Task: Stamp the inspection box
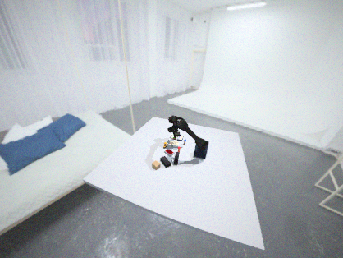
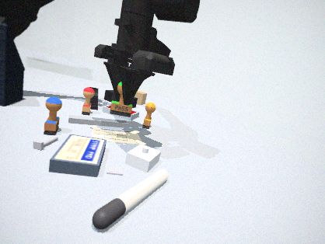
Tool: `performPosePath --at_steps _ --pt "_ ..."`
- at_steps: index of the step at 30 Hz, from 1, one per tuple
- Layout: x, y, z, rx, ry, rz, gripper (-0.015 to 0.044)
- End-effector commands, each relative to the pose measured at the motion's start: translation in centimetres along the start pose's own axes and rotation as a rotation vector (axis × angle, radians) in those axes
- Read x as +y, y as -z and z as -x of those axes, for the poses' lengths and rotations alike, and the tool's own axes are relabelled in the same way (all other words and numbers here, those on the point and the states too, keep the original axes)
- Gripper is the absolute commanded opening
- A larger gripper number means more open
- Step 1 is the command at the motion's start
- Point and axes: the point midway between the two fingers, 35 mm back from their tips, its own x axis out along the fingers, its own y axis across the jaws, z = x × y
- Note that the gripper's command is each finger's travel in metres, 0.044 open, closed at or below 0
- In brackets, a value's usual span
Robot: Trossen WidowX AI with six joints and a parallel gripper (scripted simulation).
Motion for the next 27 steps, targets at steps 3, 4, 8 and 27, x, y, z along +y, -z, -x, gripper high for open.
performPosePath --at_steps 3,4,8,27 --pt "0.0 0.0 1.1 0.002 0.004 0.005 0.0000" --pt "0.0 0.0 1.2 0.002 0.003 0.005 0.0000" --pt "0.0 0.0 1.9 0.002 0.003 0.005 0.0000" --pt "8.2 -11.7 2.3 0.009 0.025 0.002 0.0000"
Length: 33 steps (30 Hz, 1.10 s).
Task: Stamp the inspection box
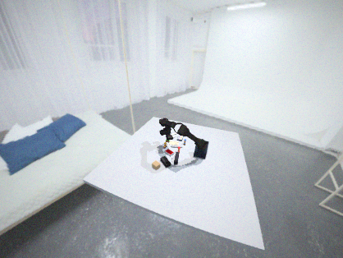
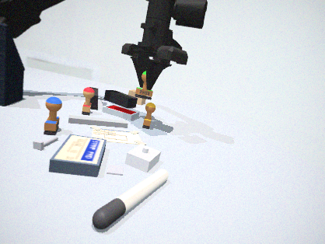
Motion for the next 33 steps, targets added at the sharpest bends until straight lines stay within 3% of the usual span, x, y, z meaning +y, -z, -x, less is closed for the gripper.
performPosePath --at_steps 1,12,33 --pt "2.4 -2.4 0.1 -0.007 -0.003 -0.001 0.0000" --pt "10.4 -7.9 0.1 -0.018 -0.031 0.005 0.0000" --pt "10.5 -8.1 -2.7 -0.018 -0.030 0.005 0.0000"
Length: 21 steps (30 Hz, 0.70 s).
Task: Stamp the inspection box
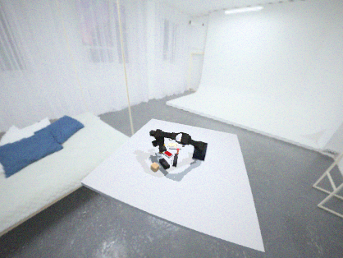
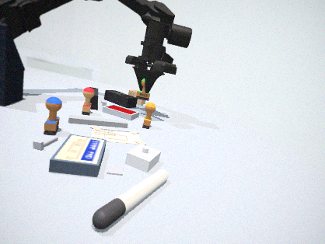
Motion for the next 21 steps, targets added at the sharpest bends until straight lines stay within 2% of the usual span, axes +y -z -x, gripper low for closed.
performPosePath --at_steps 1,21 --pt "0.0 0.0 -0.6 -0.002 -0.003 -0.005 0.0000" --pt "0.2 0.1 -3.9 -0.003 -0.005 -0.005 0.0000"
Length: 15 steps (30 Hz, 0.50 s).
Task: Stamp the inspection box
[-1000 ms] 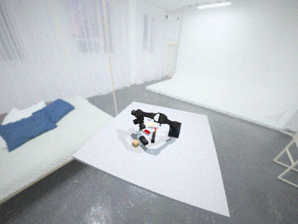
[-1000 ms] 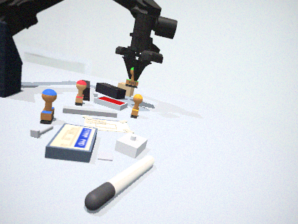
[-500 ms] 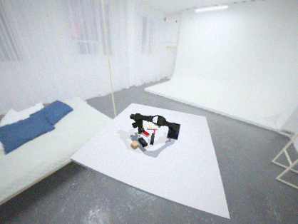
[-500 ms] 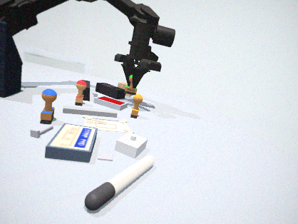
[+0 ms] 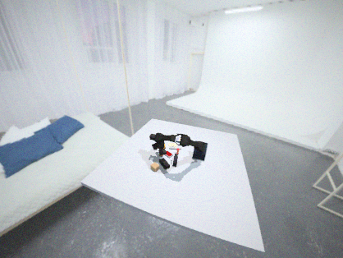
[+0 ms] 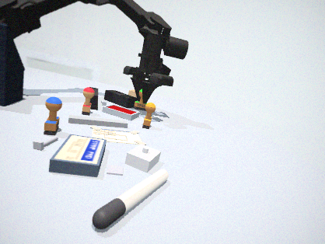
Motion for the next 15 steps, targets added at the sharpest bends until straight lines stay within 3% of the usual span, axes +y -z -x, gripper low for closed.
performPosePath --at_steps 1,5,15 --pt "0.07 0.07 -0.61 -0.002 -0.004 -0.005 0.0000" --pt "0.14 0.11 -1.13 -0.002 -0.005 -0.005 0.0000" --pt "0.09 0.05 -0.78 0.000 -0.001 0.000 0.0263"
